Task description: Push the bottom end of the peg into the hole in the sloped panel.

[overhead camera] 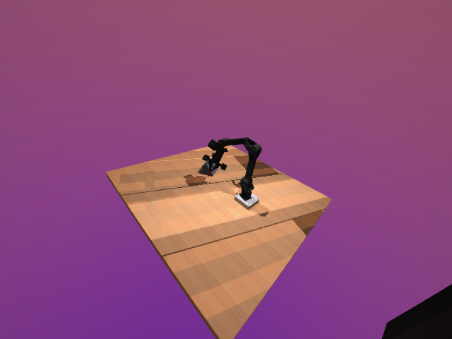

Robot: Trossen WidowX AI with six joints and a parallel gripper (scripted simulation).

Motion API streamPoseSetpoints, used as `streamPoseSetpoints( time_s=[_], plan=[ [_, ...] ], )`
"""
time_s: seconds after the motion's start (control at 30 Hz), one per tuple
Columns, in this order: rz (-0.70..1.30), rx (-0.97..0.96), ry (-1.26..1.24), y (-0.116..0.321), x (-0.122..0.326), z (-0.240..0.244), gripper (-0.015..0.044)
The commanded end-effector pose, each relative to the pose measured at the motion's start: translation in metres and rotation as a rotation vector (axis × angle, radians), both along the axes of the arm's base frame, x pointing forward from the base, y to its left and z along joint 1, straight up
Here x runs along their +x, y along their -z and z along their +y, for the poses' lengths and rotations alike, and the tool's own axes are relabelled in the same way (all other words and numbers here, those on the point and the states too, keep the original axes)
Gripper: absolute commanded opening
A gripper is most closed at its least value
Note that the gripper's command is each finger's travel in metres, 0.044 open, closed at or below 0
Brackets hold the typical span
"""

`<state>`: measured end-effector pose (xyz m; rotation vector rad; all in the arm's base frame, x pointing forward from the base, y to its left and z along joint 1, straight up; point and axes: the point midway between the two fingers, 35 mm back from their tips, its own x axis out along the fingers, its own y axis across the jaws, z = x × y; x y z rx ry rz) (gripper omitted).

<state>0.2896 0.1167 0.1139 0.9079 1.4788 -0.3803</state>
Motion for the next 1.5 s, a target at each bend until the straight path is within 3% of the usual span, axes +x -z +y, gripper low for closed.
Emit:
streamPoseSetpoints(
  time_s=[0.0,1.47],
  plan=[
    [0.011,0.021,0.05,0.002,0.001,-0.004,0.0],
    [0.058,0.225,0.518,0.001,0.023,-0.05,0.0]
  ],
)
